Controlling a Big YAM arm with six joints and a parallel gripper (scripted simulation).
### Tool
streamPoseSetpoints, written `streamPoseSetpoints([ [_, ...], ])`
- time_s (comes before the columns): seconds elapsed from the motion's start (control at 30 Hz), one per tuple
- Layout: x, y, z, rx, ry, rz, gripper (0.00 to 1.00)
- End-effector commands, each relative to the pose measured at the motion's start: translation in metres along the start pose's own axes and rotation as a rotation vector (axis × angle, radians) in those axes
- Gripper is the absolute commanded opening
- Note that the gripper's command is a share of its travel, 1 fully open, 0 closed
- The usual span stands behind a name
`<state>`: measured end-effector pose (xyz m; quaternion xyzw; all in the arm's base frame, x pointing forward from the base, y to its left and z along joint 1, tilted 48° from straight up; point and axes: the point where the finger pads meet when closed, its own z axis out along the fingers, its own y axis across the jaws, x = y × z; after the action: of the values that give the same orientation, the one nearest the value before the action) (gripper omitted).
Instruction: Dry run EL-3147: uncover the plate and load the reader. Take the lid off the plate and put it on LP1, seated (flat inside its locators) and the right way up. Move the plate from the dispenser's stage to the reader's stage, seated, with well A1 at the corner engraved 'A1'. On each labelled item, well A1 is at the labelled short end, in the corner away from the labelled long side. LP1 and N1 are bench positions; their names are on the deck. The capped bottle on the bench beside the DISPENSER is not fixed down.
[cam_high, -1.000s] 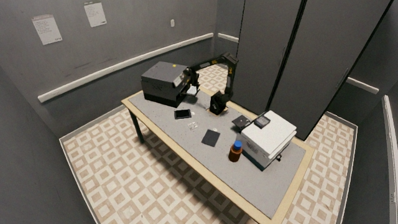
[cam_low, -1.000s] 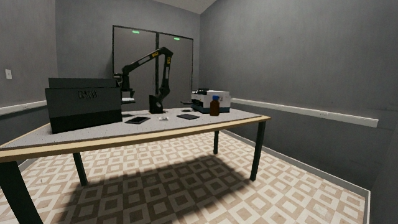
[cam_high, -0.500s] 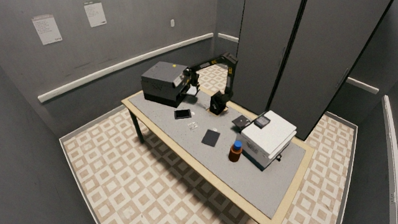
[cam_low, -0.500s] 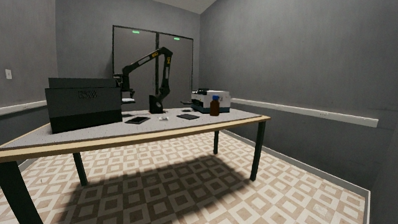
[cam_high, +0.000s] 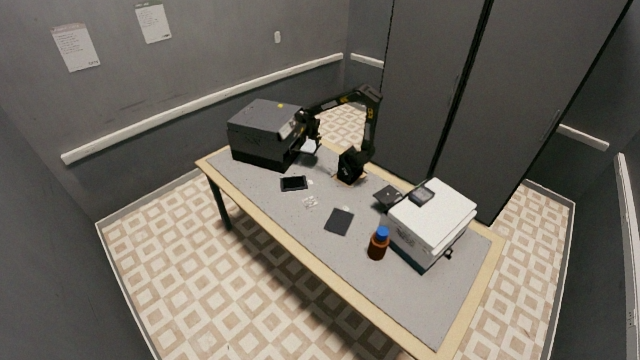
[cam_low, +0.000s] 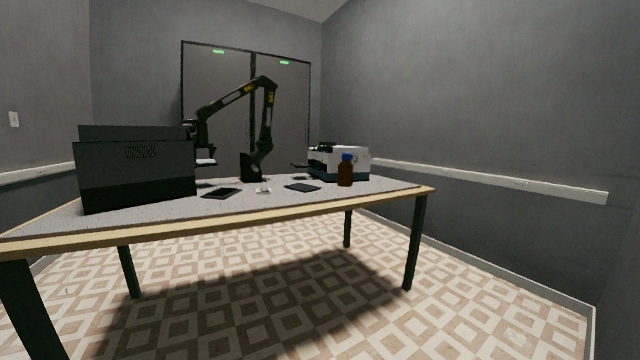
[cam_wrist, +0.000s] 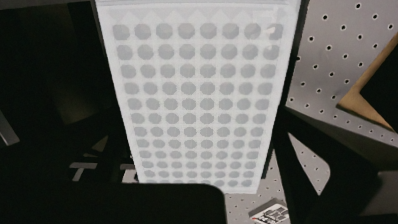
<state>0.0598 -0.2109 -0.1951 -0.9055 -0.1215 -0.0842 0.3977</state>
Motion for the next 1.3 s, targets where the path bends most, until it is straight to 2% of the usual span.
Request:
streamPoseSetpoints([
  [0.0,0.002,0.002,0.004,-0.004,-0.006,-0.004,0.86],
  [0.2,0.001,0.002,0.005,-0.003,-0.006,-0.001,0.86],
  [0.23,0.001,0.002,0.005,-0.003,-0.006,-0.001,1.0],
  [1.0,0.001,0.002,0.005,-0.003,-0.006,-0.001,1.0],
  [1.03,-0.005,0.031,-0.027,-0.085,-0.009,0.001,1.0],
  [1.27,-0.004,0.021,-0.024,-0.061,-0.004,0.027,1.0],
])
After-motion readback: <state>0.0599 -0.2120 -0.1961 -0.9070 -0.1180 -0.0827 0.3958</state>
